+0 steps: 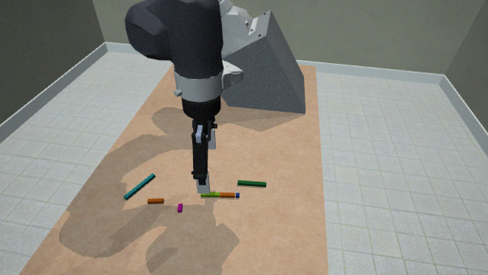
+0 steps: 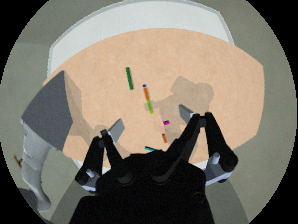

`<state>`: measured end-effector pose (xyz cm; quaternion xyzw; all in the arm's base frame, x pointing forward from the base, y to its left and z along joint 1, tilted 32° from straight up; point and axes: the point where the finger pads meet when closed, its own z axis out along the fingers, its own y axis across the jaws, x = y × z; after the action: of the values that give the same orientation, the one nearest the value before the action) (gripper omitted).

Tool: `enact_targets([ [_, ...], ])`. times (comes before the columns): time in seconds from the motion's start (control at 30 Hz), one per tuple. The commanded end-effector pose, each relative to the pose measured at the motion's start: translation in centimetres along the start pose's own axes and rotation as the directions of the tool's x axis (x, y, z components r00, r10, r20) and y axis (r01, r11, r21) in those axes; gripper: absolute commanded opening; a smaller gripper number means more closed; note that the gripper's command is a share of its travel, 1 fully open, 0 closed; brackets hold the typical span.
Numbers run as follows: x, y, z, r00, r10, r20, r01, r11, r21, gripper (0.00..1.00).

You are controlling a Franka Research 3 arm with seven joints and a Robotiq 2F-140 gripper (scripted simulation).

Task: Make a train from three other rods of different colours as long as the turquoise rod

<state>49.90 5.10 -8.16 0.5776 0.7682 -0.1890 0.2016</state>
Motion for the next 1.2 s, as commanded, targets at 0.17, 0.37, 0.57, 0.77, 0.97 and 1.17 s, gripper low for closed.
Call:
enact_targets([
  [0.17, 0.0, -0.2, 0.0, 1.0, -0.008, 0.001, 0.008, 1.0, 0.004, 1.0],
  [0.37, 0.0, -0.2, -0.2, 1.0, -0.008, 0.001, 0.008, 1.0, 0.004, 1.0],
  [0.57, 0.0, -0.2, -1.5, 1.0, -0.008, 0.001, 0.008, 1.0, 0.004, 1.0],
  [0.77, 0.0, -0.2, -4.1, 1.0, -0.008, 0.001, 0.008, 1.0, 0.004, 1.0],
  [0.97, 0.0, -0.2, -5.9, 1.0, -0.008, 0.001, 0.008, 1.0, 0.004, 1.0],
  [1.17, 0.0, -0.1, -7.3, 1.0, -0.008, 0.001, 0.008, 1.0, 0.004, 1.0],
])
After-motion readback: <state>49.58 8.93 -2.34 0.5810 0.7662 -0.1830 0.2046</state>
